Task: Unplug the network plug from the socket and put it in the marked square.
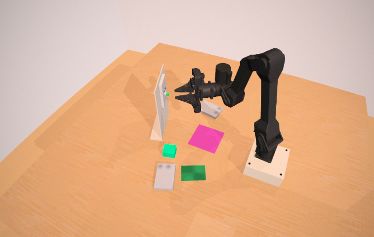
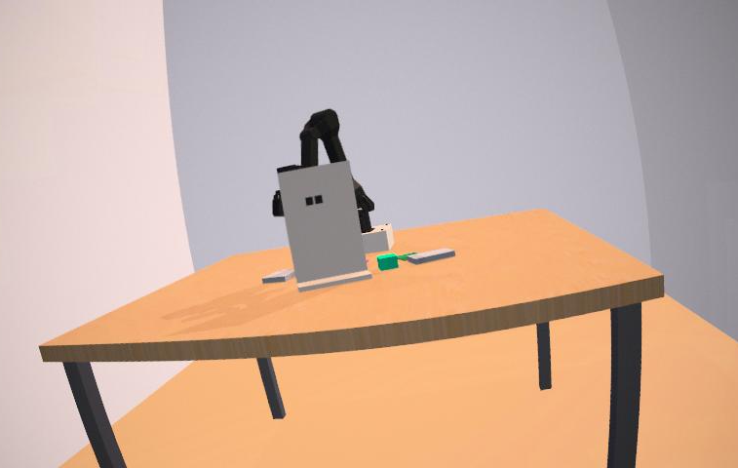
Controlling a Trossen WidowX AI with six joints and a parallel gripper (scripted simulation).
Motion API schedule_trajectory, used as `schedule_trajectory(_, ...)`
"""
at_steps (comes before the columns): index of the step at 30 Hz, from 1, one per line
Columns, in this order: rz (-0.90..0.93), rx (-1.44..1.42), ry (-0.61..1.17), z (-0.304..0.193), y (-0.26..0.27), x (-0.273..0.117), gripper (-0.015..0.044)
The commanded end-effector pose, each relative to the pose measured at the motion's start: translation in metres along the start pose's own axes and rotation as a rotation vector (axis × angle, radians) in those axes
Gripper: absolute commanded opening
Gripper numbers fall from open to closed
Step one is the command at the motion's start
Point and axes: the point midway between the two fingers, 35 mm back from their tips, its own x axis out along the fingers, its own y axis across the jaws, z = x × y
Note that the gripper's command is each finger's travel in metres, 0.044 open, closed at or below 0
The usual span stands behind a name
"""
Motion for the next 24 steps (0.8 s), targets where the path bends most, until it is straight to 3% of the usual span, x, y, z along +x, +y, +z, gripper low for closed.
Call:
schedule_trajectory(1, 0.001, -0.005, -0.006, 0.004, 0.0, 0.008, 0.0156)
schedule_trajectory(21, 0.004, -0.002, -0.007, 0.01, 0.001, 0.035, 0.0156)
schedule_trajectory(24, 0.004, -0.002, -0.007, 0.01, 0.001, 0.035, 0.0097)
